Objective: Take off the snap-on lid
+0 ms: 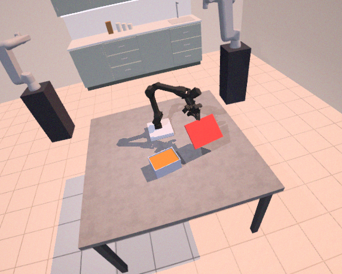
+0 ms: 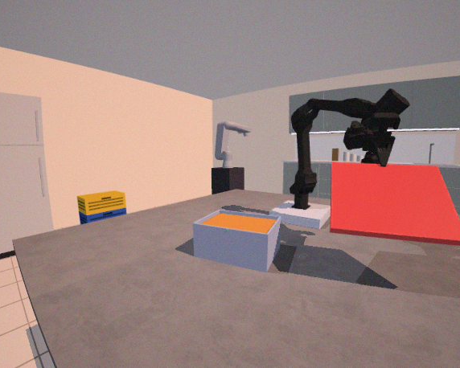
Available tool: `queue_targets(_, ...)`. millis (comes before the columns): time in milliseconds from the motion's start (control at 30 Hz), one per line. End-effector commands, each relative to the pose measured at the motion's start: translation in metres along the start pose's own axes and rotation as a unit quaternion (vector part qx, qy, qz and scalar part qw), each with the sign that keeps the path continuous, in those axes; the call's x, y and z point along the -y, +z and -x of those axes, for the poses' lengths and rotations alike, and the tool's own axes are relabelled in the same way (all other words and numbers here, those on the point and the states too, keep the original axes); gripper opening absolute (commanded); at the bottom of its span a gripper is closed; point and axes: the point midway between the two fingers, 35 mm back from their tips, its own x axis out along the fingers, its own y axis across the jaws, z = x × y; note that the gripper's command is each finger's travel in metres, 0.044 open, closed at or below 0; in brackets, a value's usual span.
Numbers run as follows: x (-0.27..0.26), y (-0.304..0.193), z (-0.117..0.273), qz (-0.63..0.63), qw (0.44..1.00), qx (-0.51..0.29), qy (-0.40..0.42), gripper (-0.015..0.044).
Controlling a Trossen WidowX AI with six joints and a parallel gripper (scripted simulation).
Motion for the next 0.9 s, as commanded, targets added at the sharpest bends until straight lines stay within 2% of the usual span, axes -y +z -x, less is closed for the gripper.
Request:
queue_targets(0,-0.004,0.0,0.002,-0.008,1.0,0.001,0.008,0.0)
queue_targets(867,0.017,0.001,-0.015,-0.008,1.0,0.001,0.008,0.0)
